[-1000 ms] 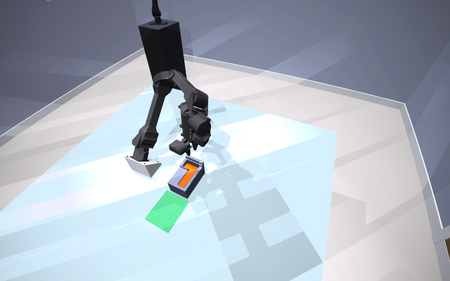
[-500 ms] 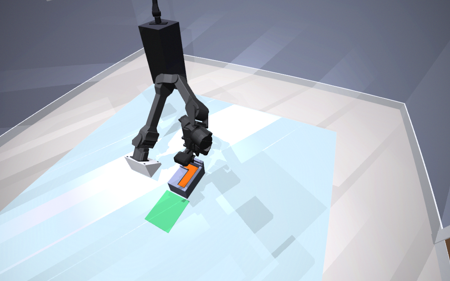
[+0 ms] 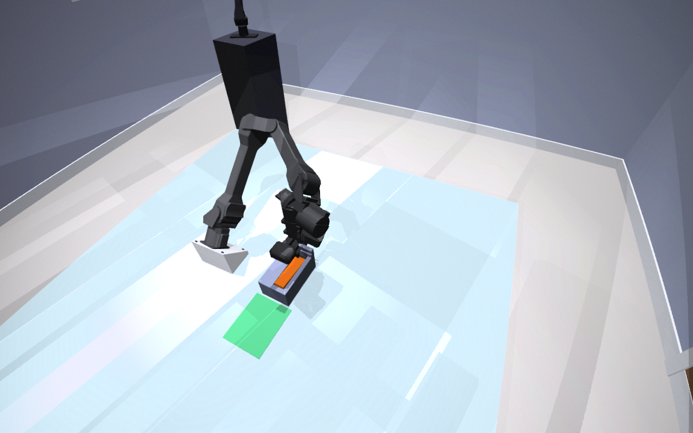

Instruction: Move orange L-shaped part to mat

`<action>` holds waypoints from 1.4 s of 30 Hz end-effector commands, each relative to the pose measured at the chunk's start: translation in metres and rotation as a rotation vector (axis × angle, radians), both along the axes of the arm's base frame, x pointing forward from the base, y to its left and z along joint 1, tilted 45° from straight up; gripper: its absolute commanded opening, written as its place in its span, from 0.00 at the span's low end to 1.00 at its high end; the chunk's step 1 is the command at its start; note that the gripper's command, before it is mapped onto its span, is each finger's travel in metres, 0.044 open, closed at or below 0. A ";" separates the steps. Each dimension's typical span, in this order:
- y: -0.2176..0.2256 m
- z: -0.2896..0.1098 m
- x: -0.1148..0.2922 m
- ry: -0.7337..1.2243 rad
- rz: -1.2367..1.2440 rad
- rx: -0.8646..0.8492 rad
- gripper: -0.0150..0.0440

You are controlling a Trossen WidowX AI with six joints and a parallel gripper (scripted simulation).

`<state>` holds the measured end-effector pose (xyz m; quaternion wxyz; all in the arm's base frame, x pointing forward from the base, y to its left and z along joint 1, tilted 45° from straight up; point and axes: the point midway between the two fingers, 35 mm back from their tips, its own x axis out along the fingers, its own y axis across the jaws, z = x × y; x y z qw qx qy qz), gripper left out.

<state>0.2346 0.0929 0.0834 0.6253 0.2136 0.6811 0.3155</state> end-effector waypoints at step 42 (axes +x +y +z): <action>-0.041 0.044 0.010 0.006 -0.005 -0.006 0.56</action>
